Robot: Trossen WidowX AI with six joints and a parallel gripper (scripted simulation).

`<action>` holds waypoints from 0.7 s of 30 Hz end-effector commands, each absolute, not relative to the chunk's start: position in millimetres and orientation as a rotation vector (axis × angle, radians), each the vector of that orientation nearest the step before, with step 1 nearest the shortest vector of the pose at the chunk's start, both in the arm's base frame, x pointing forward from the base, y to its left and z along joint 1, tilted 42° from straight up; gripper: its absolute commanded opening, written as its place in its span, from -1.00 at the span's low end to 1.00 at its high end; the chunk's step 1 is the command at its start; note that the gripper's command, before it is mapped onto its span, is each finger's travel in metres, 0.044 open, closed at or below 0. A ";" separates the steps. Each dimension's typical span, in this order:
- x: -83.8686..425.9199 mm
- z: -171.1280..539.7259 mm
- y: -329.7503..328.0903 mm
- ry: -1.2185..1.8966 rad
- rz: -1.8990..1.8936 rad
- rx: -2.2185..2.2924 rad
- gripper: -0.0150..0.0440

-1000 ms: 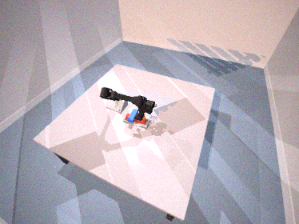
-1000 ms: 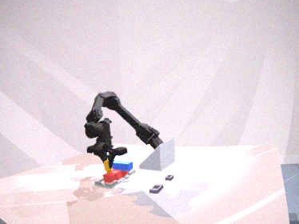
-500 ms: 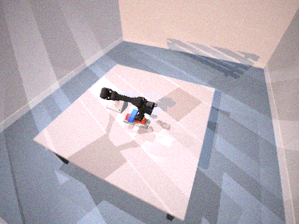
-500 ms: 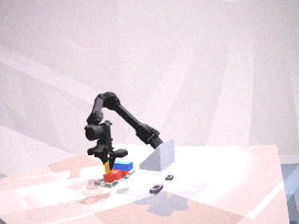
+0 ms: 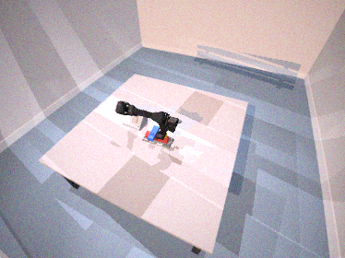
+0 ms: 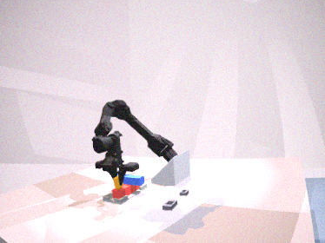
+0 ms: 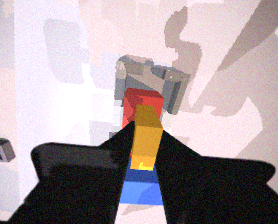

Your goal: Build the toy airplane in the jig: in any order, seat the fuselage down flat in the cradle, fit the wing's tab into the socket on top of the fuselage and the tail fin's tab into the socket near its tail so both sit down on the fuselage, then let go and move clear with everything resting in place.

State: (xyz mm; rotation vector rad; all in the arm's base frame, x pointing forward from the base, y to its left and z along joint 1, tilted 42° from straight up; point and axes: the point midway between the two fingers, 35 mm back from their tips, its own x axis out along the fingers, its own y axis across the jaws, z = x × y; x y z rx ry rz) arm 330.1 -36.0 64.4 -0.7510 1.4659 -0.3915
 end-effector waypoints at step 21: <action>329.7 64.7 -35.7 1.467 -0.390 -0.753 0.31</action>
